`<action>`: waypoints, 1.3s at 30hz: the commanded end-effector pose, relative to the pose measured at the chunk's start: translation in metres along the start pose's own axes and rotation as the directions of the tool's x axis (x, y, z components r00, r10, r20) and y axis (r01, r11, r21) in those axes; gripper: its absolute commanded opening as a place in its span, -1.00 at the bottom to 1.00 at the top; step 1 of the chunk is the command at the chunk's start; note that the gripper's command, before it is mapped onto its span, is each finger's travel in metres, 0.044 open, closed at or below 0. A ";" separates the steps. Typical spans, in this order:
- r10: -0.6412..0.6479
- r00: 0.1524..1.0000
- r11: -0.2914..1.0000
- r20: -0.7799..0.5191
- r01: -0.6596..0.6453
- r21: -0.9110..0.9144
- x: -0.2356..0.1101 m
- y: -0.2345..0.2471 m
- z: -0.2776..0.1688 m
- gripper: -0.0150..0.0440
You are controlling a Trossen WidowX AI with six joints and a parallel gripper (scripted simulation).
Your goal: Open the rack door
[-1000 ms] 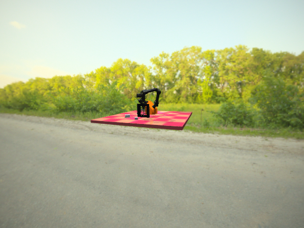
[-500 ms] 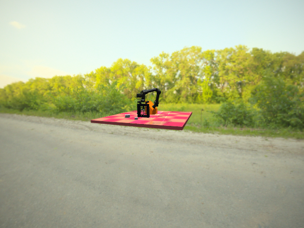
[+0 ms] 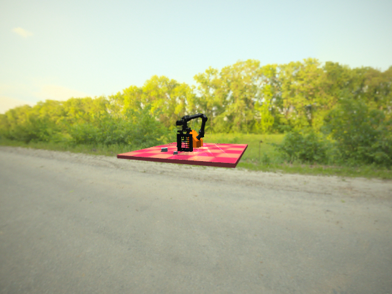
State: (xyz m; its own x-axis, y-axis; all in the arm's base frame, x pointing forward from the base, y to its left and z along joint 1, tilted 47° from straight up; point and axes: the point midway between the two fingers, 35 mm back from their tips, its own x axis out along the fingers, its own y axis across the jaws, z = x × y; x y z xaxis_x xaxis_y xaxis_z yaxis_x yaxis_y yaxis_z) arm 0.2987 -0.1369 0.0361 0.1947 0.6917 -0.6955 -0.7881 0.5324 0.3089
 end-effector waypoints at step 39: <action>0.003 1.000 0.809 0.004 0.000 -0.587 0.003 0.000 0.004 0.07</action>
State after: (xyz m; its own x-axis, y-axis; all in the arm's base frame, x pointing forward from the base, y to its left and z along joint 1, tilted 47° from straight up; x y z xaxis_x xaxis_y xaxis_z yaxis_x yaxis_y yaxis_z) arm 0.3017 -0.1338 0.0364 0.1953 0.6945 -0.6924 -0.9807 0.1472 -0.1289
